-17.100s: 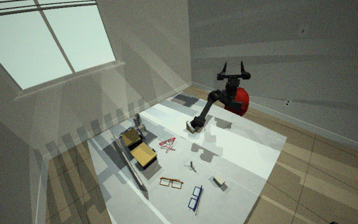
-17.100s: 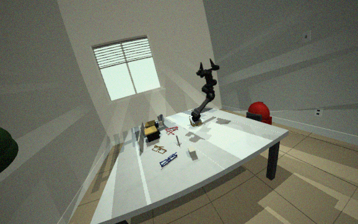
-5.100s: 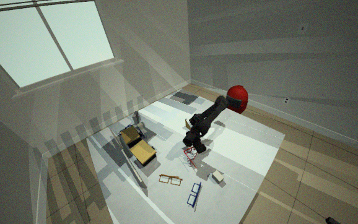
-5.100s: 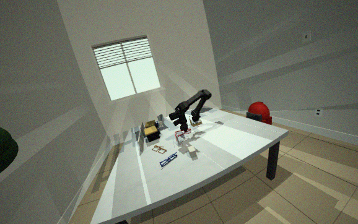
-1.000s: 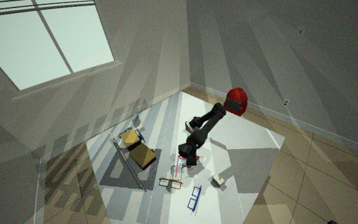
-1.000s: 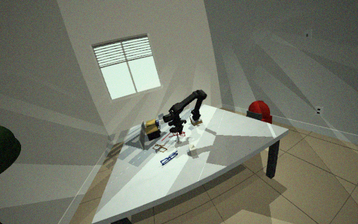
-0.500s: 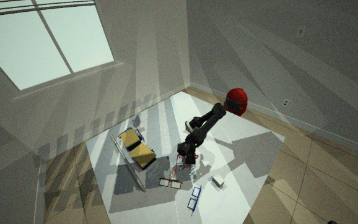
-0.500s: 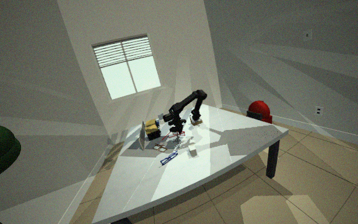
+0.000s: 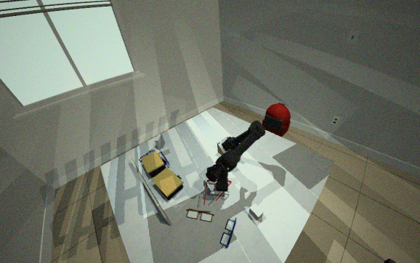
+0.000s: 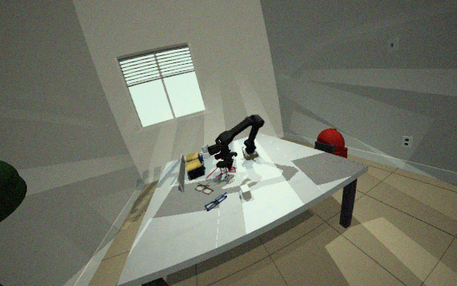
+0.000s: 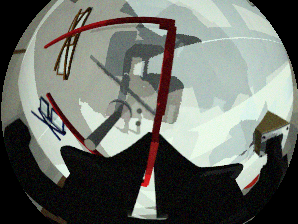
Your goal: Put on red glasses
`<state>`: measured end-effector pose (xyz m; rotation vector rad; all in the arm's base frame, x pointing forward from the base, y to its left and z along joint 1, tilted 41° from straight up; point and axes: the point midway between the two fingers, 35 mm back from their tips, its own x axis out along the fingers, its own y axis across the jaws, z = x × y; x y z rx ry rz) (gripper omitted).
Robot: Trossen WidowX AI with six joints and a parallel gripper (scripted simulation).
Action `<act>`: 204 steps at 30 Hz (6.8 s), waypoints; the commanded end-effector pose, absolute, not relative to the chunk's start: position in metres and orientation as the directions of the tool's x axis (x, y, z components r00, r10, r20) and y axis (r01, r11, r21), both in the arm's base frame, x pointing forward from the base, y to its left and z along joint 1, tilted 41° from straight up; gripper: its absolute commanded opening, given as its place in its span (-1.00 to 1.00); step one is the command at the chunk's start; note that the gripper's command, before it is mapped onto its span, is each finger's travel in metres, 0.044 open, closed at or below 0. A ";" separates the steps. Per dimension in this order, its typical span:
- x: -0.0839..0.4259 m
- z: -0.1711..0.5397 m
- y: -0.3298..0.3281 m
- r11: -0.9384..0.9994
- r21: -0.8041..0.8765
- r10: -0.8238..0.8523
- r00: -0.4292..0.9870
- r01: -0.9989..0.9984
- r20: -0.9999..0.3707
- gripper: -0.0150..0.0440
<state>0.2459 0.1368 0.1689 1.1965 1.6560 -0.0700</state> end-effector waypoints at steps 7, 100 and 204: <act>0.246 0.163 0.131 0.499 0.482 0.662 0.042 0.720 -0.748 -0.49; 0.257 0.180 0.059 0.533 0.496 0.650 0.043 0.686 -0.758 -0.49; 0.266 0.005 -0.048 0.722 0.633 0.649 0.042 0.279 -0.759 -0.49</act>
